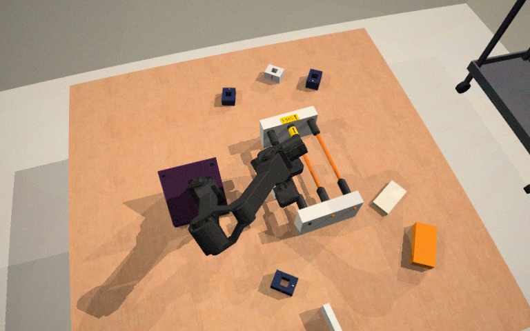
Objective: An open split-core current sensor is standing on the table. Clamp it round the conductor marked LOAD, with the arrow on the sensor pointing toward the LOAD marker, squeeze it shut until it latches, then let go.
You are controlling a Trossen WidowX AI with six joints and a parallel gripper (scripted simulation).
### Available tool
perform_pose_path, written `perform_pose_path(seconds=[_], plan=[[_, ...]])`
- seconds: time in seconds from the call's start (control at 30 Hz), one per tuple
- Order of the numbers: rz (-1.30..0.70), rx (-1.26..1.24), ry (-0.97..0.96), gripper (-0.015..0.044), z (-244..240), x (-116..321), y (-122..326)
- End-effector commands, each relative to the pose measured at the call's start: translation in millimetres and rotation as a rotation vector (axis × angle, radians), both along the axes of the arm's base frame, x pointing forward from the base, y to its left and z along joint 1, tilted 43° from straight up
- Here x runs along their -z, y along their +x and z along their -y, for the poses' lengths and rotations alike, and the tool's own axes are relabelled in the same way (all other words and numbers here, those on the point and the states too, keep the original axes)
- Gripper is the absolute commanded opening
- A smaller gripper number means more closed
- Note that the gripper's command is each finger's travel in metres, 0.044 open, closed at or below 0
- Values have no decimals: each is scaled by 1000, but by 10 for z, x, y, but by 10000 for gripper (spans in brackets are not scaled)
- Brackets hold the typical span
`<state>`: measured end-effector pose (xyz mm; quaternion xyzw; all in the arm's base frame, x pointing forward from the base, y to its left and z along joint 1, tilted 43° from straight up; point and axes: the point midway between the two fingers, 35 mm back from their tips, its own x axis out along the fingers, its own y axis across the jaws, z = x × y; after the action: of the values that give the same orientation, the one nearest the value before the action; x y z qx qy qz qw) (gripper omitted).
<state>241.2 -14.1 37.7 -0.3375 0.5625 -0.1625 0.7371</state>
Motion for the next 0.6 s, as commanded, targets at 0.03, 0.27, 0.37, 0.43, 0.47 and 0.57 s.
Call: perform_pose_path(seconds=[0.03,0.27,0.37,0.43,0.47,0.57], plan=[[8,1,0,0,-7,-16,16],[8,1,0,0,-7,-16,16],[8,1,0,0,-7,-16,16],[8,1,0,0,-7,-16,16],[8,1,0,0,-7,-16,16],[0,0,0,0,0,-1,-7]])
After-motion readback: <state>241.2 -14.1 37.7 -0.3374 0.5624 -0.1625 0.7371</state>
